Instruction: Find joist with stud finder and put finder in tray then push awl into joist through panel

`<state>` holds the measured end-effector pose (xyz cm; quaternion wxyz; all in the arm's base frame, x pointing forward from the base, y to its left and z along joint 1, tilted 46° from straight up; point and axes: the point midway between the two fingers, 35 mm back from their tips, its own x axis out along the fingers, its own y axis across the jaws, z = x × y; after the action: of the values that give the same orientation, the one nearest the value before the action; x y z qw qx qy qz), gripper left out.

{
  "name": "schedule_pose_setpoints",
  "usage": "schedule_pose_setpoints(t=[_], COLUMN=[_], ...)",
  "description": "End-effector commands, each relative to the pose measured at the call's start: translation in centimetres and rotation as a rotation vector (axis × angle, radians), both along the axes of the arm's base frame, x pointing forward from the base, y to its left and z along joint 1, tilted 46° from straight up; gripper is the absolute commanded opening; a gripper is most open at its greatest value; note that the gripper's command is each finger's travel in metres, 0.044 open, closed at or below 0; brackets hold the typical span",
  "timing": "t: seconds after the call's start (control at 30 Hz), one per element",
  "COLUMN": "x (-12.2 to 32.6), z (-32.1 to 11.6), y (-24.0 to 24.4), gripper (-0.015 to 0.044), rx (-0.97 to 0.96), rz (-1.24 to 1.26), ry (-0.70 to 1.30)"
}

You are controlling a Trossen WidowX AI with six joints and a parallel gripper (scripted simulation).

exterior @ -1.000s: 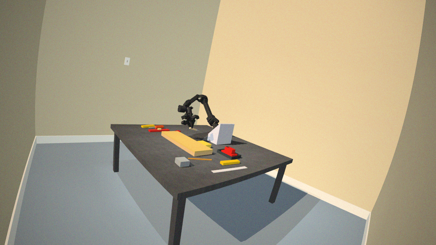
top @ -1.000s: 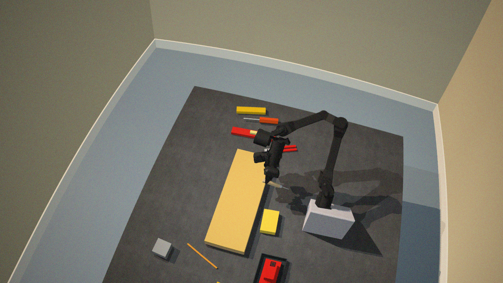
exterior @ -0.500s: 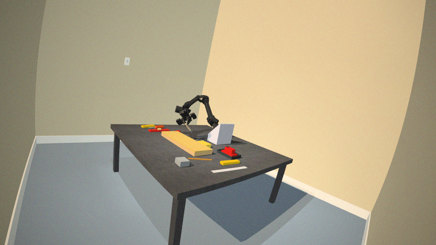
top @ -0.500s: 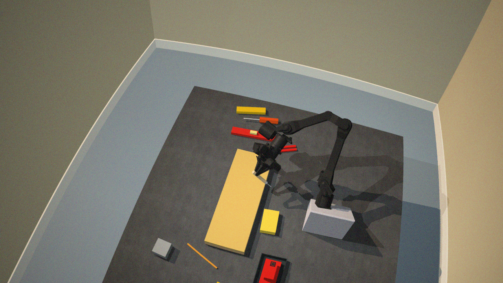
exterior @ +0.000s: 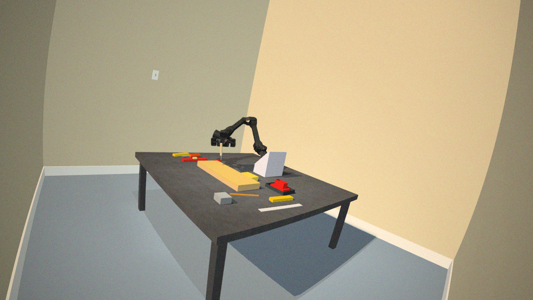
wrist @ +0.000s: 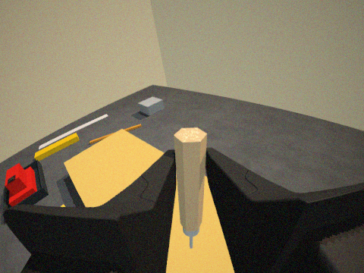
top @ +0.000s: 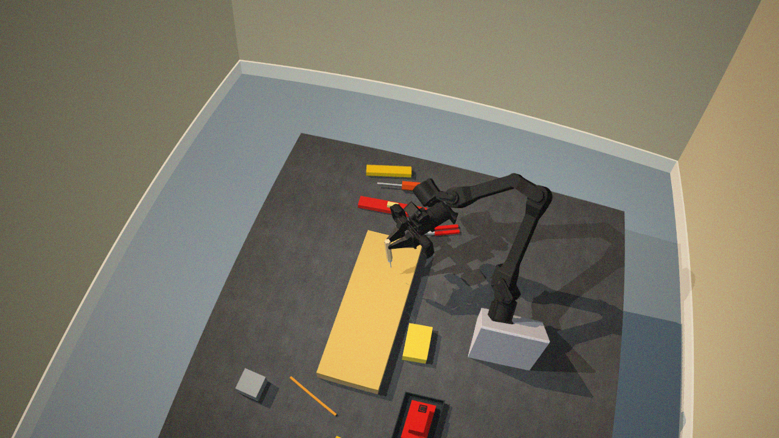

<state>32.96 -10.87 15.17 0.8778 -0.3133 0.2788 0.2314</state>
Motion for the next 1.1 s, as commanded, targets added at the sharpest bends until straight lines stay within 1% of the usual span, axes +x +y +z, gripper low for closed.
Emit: schedule_pose_setpoints(t=[0.0,0.37,1.07], x=[0.2,0.2,-0.1], z=[1.4,1.4,0.0], y=[0.0,0.0,-1.5], gripper=[0.0,0.0,0.0], rx=[-0.047,-0.05,-0.051], rz=[0.086,0.09,0.091], ry=[-0.108,-0.114,-0.112])
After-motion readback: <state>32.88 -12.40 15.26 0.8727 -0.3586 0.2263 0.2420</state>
